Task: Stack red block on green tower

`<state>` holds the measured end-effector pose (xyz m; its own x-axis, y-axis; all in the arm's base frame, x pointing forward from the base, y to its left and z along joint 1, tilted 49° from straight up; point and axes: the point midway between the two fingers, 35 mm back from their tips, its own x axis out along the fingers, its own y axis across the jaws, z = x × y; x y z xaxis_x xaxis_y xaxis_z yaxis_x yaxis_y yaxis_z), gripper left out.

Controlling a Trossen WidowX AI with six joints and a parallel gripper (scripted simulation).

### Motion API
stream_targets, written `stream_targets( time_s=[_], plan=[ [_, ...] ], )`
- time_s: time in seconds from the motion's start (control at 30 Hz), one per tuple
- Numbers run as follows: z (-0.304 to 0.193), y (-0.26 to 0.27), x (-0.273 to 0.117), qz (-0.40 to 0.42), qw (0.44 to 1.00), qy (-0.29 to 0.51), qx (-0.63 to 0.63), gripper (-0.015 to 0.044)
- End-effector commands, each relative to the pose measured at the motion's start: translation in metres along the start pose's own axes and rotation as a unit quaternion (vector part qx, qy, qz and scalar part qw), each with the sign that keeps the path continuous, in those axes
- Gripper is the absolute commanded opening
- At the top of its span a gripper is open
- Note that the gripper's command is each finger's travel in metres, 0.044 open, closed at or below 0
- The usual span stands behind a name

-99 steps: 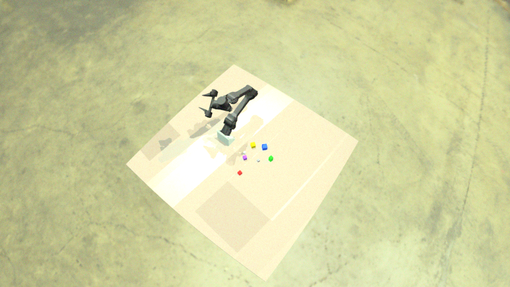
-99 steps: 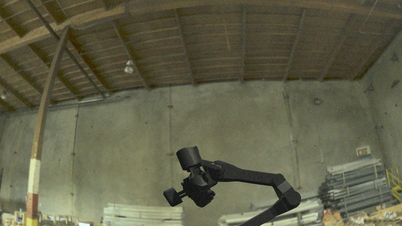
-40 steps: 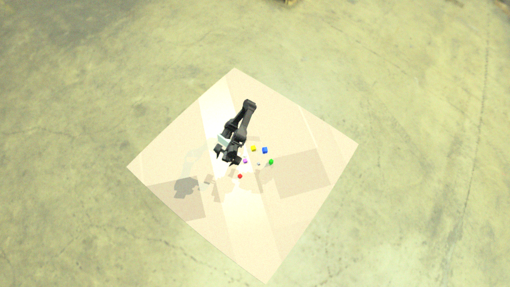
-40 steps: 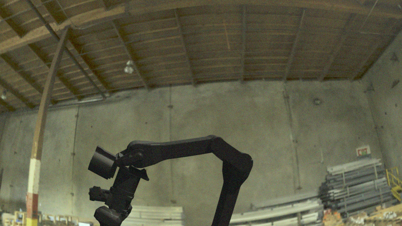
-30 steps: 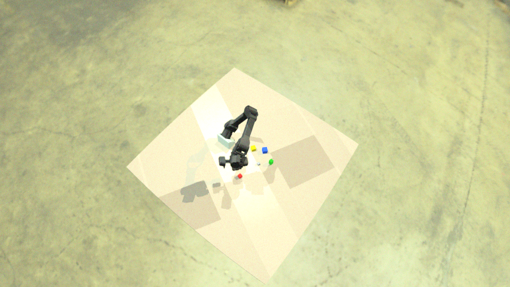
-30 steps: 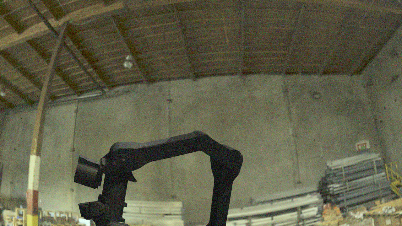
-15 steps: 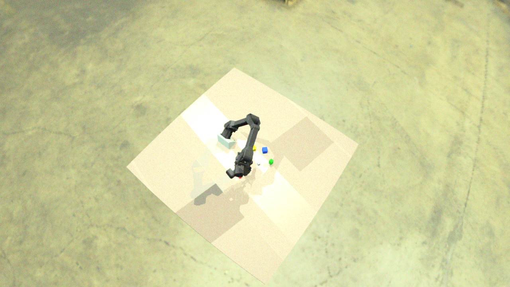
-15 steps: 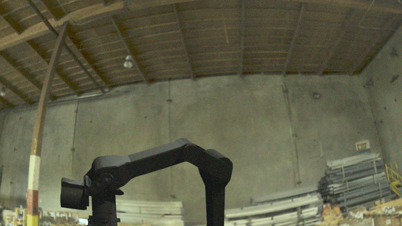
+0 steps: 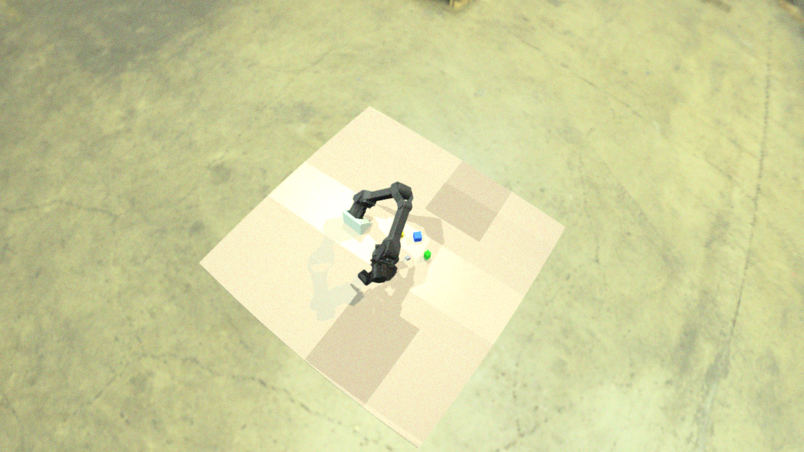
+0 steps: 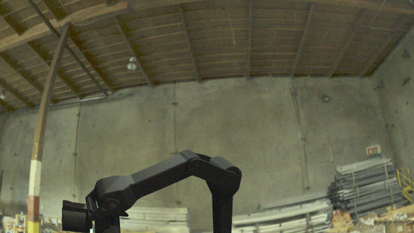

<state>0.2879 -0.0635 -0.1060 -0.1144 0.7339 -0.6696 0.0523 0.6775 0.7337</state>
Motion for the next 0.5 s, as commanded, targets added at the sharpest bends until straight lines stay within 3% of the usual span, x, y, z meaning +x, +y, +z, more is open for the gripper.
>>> stream_targets(
  time_s=[0.0,0.47],
  plan=[
    [0.000,0.000,0.003,0.002,1.000,-0.002,0.004,0.0440],
    [0.000,0.000,0.025,0.002,1.000,-0.002,0.004,0.0440]
  ],
)
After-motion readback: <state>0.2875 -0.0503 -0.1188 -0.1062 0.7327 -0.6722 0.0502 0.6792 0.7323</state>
